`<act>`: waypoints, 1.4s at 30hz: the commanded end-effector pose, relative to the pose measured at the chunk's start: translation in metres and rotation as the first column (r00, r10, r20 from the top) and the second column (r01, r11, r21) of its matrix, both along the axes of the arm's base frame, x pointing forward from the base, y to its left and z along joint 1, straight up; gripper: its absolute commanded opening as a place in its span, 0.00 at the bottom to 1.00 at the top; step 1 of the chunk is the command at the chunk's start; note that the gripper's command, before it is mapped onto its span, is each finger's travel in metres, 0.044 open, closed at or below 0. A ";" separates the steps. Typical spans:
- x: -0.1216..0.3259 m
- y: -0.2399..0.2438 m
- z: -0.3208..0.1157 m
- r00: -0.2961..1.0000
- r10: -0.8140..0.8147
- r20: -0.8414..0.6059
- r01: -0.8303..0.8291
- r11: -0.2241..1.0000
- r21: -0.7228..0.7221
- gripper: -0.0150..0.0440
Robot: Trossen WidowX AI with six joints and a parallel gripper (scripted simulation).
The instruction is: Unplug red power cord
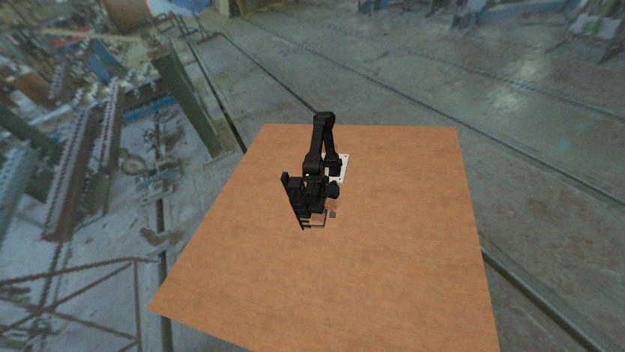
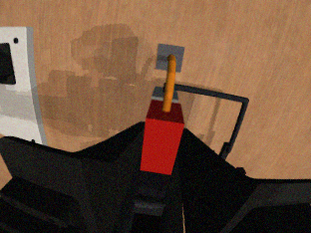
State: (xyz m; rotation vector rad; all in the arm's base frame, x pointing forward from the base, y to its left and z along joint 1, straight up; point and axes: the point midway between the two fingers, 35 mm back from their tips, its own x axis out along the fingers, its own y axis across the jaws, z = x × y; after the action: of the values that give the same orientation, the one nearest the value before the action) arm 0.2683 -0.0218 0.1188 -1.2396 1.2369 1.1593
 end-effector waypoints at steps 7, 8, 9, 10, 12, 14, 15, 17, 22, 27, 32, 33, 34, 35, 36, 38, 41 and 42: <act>0.002 0.030 0.000 1.000 0.012 0.004 -0.012 0.999 0.046 0.25; 0.002 0.032 0.000 1.000 0.012 0.004 -0.012 0.999 0.046 0.25; 0.002 0.033 0.000 1.000 0.012 0.004 -0.012 0.999 0.046 0.25; 0.002 0.035 0.000 1.000 0.012 0.004 -0.013 0.999 0.047 0.25; 0.002 0.038 0.000 1.000 0.013 0.004 -0.013 0.999 0.047 0.25; 0.001 0.042 0.001 1.000 0.013 0.004 -0.013 0.999 0.047 0.25; 0.001 0.043 0.001 1.000 0.013 0.004 -0.013 0.999 0.048 0.25; 0.001 0.047 0.000 1.000 0.013 0.004 -0.013 0.999 0.048 0.25; 0.000 0.055 0.000 1.000 0.014 0.003 -0.014 0.999 0.049 0.25; -0.001 0.051 0.000 1.000 0.016 0.003 -0.016 0.999 0.049 0.39; -0.001 0.049 0.000 1.000 0.016 0.002 -0.016 0.999 0.049 0.61; -0.001 0.049 0.000 1.000 0.016 0.002 -0.016 0.999 0.049 0.65; -0.001 0.049 0.000 1.000 0.016 0.002 -0.016 0.999 0.049 0.70; -0.001 0.049 0.000 1.000 0.016 0.002 -0.016 0.999 0.049 0.74; -0.001 0.049 0.000 1.000 0.016 0.002 -0.016 0.999 0.049 0.79; -0.001 0.051 0.001 1.000 0.016 0.002 -0.016 0.999 0.049 0.88; 0.001 0.067 0.004 1.000 0.016 0.003 -0.016 0.999 0.051 1.00; 0.001 0.076 0.006 1.000 0.016 0.003 -0.016 0.999 0.051 1.00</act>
State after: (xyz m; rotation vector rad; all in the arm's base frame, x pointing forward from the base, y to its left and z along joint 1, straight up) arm 0.2684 0.0367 0.1210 -1.2157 1.1938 1.1909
